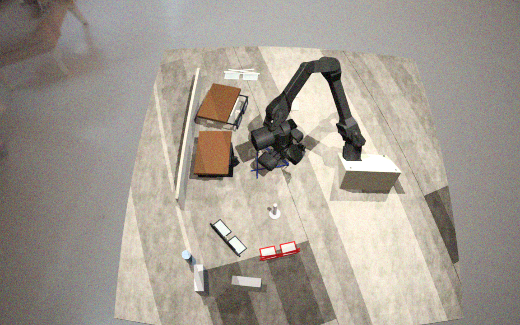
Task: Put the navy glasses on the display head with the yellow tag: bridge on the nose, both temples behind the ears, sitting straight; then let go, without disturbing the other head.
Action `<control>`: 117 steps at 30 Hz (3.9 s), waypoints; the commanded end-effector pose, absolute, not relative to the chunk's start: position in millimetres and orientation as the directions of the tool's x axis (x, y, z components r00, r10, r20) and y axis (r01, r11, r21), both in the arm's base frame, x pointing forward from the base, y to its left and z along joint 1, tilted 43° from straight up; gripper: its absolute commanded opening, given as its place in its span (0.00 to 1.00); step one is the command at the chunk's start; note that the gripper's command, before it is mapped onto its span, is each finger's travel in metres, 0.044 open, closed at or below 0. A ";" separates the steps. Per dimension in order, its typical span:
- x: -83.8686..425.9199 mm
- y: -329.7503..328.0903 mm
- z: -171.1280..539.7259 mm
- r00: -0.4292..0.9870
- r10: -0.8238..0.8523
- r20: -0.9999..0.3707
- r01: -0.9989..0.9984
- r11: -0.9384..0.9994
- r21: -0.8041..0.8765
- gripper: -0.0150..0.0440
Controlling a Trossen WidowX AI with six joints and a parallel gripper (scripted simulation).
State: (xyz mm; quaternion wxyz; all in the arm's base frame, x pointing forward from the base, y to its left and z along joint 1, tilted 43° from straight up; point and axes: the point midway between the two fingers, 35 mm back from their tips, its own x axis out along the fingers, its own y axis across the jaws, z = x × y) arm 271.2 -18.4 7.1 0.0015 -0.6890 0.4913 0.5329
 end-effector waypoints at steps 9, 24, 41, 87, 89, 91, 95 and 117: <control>269.2 -25.8 0.8 -0.053 -0.681 -0.731 -0.674 -0.515 0.529 0.46; 270.1 -24.3 0.4 -0.054 -0.677 -0.734 -0.677 -0.515 0.525 0.37; 270.8 -22.4 2.2 -0.054 -0.677 -0.734 -0.677 -0.516 0.525 0.25; 266.9 151.4 -8.4 -0.050 -0.659 -0.750 -0.671 -0.534 0.514 0.25; 262.0 161.3 -17.7 -0.051 -0.659 -0.750 -0.671 -0.534 0.515 0.25; 256.7 170.9 -27.2 -0.051 -0.660 -0.750 -0.671 -0.533 0.515 0.25; 244.3 189.0 -46.3 -0.053 -0.663 -0.747 -0.672 -0.530 0.517 0.25; 230.0 168.0 -103.0 -0.052 -0.667 -0.743 -0.674 -0.525 0.519 0.25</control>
